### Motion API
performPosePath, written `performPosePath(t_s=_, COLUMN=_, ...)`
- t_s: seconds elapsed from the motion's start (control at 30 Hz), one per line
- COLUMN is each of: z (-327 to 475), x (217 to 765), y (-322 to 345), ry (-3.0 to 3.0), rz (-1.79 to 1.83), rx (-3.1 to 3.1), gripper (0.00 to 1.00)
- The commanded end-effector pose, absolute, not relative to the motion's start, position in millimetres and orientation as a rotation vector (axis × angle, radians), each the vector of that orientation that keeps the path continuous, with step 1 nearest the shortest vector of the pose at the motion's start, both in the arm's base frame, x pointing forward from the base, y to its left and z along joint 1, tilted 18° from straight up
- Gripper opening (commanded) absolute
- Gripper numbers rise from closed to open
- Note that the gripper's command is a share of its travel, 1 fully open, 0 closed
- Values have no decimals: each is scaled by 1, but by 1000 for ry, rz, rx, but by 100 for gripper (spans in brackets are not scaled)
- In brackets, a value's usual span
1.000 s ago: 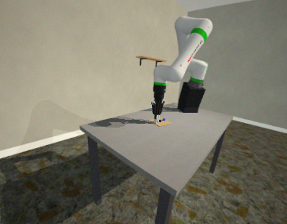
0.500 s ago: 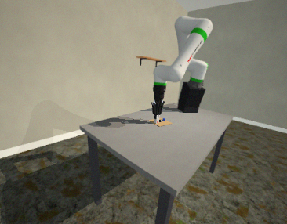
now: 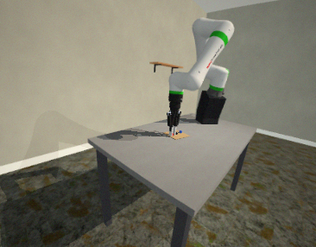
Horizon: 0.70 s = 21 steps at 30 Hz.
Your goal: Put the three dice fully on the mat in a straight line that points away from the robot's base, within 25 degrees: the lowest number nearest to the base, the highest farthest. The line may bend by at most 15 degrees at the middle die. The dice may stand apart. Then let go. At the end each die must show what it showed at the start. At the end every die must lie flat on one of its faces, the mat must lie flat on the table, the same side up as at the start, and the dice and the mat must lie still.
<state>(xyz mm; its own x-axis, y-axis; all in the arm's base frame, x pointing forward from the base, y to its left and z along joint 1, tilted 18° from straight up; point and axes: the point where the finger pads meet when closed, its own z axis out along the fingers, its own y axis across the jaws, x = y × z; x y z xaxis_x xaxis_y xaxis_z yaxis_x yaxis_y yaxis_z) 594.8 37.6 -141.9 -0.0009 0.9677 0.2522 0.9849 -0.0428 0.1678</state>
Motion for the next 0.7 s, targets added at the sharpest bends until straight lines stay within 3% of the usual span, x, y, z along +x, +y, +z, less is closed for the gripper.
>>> performPosePath(t_s=0.0, z=-142, x=595, y=37, ry=-2133, rz=-465, rx=-2179, gripper=19)
performPosePath(t_s=0.67, z=-120, x=591, y=32, ry=-2133, rz=-465, rx=-2179, gripper=19)
